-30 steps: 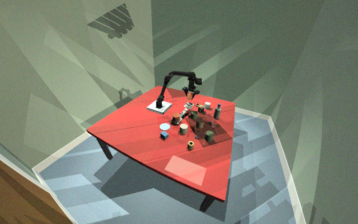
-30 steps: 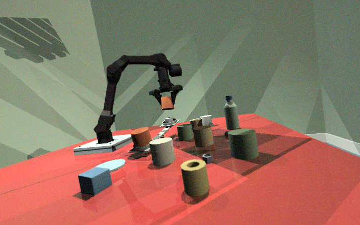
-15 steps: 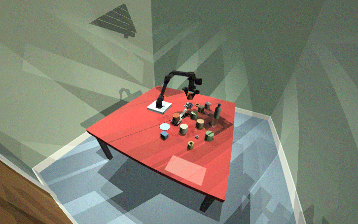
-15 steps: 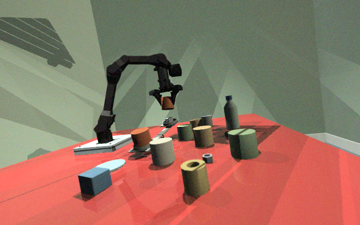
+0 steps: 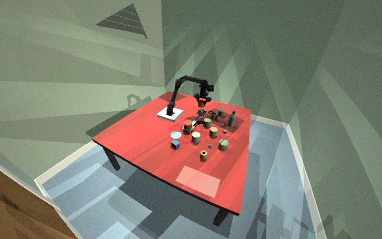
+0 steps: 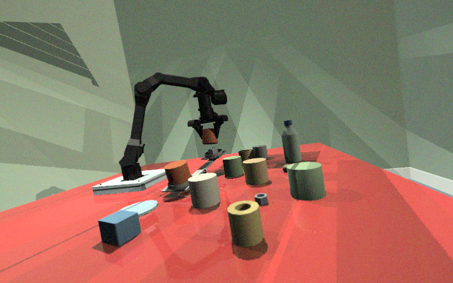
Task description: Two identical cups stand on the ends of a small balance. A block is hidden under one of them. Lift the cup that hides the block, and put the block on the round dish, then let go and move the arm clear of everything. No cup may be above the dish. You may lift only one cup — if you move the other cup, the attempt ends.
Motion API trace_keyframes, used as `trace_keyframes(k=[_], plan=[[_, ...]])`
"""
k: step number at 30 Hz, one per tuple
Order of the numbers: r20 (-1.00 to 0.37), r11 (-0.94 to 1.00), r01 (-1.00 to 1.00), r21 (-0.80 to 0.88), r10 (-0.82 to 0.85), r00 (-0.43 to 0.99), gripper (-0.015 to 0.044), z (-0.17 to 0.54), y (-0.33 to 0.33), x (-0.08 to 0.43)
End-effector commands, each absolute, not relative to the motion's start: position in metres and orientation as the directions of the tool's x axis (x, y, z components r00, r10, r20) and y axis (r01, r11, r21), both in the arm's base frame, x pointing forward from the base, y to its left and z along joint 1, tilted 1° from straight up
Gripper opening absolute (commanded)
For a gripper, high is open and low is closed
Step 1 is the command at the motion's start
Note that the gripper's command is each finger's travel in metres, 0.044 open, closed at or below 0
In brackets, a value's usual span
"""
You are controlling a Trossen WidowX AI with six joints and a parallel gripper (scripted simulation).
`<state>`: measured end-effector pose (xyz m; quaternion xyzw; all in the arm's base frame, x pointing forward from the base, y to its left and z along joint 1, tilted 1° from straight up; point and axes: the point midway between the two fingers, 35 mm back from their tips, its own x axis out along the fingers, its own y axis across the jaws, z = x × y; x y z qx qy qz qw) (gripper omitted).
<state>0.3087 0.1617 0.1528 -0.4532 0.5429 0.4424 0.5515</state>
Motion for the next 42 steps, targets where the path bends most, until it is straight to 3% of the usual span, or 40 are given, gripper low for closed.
trace_keyframes(k=[1,30,42], plan=[[-1.0,0.202,-0.979,-0.03,0.002,0.031,0.0,0.149,0.171,0.303],[-0.999,0.201,-0.979,-0.029,0.011,0.031,0.0,0.09,0.225,0.239],[-0.999,0.201,-0.979,-0.029,0.011,0.031,0.0,0.062,0.227,0.238]])
